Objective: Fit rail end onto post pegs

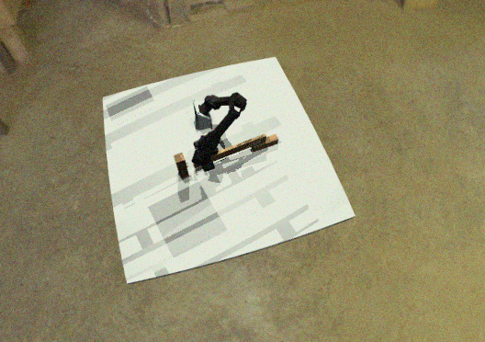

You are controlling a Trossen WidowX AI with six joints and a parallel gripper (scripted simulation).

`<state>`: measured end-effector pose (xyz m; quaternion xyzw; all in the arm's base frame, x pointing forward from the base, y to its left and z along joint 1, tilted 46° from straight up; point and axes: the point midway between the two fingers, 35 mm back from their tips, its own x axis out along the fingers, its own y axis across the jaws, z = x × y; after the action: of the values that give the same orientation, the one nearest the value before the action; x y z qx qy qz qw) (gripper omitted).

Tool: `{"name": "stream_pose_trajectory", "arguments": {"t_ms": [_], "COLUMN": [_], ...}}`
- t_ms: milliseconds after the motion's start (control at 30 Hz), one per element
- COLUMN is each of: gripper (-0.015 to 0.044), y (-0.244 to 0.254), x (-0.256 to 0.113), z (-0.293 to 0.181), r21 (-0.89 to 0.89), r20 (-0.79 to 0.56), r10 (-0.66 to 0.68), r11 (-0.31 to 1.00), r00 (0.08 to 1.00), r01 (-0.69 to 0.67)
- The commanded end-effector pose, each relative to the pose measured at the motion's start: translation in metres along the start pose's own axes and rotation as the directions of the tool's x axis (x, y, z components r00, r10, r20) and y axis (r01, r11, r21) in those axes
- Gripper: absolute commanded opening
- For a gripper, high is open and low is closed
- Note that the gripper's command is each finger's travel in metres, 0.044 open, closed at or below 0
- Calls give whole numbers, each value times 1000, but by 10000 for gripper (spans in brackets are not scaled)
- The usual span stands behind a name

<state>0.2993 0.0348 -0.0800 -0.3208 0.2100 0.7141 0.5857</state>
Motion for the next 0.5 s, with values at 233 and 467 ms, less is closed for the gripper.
{"name": "stream_pose_trajectory", "arguments": {"t_ms": [233,467], "gripper": [0,0], "y": [-2,-2], "x": [-9,-12], "z": [0,0], "r21": [-1,-1], "r20": [1,1], "r10": [-11,-11], "r11": [1000,1000], "r00": [1000,1000], "r01": [11,11]}}
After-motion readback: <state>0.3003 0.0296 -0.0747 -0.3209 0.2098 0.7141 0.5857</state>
